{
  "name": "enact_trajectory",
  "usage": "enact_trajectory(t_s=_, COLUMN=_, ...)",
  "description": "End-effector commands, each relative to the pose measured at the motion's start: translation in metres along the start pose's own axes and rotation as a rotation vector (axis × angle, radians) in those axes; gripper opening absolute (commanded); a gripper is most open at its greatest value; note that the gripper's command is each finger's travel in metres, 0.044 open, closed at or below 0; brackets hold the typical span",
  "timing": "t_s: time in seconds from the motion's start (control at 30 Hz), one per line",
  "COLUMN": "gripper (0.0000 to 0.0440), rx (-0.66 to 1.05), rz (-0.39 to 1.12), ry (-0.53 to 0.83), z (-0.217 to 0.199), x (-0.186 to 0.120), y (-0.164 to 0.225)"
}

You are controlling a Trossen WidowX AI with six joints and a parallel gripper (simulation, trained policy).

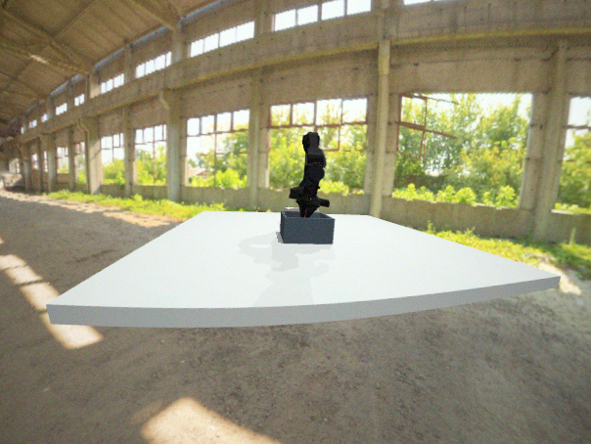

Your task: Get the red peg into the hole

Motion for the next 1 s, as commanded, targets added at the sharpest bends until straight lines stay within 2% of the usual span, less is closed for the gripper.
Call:
enact_trajectory(t_s=0.0, gripper=0.0166, rx=-0.029, rz=0.036, ry=-0.004, z=-0.002, x=0.013, y=-0.001)
enact_trajectory(t_s=0.23, gripper=0.0323, rx=-0.028, rz=0.057, ry=-0.042, z=0.004, x=0.012, y=-0.021)
enact_trajectory(t_s=0.43, gripper=0.0438, rx=-0.032, rz=0.068, ry=-0.094, z=0.016, x=0.004, y=-0.04)
enact_trajectory(t_s=0.83, gripper=0.044, rx=-0.051, rz=0.037, ry=-0.237, z=0.051, x=-0.02, y=-0.074)
enact_trajectory(t_s=0.97, gripper=0.044, rx=-0.052, rz=0.033, ry=-0.246, z=0.054, x=-0.021, y=-0.076)
Point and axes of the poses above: the point midway between the two fingers, 35 mm back from their tips, its own x axis out along the fingers, its own z axis across the jaws, y = z × x, the point moved 2 cm from there along -x, back along the fingers, and after that the axes turned 10 degrees about -x, right-handed, at the moved point
